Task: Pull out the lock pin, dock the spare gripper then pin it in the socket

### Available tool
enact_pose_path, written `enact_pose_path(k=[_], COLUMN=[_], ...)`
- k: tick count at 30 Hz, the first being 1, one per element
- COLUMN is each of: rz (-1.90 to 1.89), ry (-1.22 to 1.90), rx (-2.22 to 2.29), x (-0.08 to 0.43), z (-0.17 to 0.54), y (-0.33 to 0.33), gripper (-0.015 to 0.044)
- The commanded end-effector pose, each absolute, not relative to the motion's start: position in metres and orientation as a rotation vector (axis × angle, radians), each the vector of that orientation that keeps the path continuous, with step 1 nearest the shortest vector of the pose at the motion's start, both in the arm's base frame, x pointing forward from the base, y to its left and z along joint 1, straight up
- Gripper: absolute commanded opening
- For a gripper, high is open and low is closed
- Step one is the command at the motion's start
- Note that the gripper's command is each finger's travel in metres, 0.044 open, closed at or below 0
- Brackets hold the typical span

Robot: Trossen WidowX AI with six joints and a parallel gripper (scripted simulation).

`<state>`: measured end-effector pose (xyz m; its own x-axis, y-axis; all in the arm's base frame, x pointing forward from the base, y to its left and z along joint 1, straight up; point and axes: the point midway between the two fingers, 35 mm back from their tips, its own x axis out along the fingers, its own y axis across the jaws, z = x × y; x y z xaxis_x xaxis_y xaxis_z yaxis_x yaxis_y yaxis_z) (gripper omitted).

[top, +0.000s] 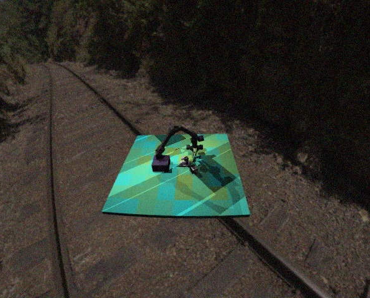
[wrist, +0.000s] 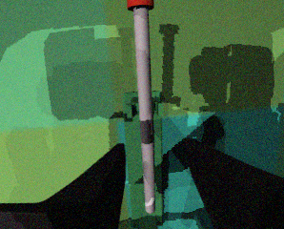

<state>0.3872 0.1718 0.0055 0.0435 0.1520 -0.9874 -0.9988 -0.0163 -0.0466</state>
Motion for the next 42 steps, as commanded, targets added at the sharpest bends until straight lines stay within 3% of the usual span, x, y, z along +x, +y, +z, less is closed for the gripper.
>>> enact_pose_path(k=[1, 24, 30, 42], rz=[1.265, 1.265, 1.265, 1.265], ry=[1.066, 1.066, 1.066, 1.066], rx=[-1.136, -1.136, -1.136, -1.133], x=[0.385, 0.384, 0.384, 0.385], z=[-0.005, -0.028, -0.028, -0.022], y=[0.170, 0.170, 0.170, 0.170], gripper=[0.0180, 0.0180, 0.0023, 0.0000])
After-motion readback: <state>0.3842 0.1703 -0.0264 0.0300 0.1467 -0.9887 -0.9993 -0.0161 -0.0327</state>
